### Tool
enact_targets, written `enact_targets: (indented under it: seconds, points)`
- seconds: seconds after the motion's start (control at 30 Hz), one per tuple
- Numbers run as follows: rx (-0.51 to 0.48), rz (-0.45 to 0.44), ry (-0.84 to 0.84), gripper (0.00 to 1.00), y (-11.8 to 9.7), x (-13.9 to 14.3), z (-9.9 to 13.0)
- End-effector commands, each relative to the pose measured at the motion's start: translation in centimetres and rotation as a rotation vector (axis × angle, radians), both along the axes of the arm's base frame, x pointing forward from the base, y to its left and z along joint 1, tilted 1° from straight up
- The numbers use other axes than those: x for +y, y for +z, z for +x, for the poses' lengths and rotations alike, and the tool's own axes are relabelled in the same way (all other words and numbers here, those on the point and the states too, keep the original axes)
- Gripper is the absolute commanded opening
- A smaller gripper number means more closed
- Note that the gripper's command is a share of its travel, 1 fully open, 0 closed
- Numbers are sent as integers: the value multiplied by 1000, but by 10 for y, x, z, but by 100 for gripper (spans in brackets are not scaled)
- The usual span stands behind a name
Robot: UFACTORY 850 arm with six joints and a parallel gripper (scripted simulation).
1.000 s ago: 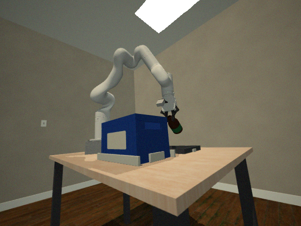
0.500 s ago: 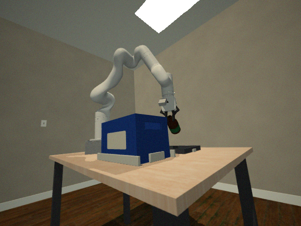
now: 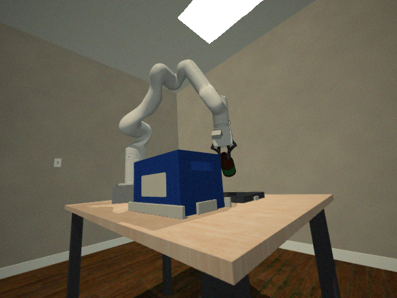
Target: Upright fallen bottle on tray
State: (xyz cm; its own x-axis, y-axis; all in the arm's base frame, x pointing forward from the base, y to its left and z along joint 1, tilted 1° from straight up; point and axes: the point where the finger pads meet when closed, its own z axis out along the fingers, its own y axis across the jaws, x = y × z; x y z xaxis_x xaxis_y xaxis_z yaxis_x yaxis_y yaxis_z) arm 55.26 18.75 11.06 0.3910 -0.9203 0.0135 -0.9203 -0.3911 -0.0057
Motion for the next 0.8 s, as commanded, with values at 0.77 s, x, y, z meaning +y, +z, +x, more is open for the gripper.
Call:
enact_targets:
  seconds: [0.77]
  points:
    - [-1,-1,132,0,1,0,1]
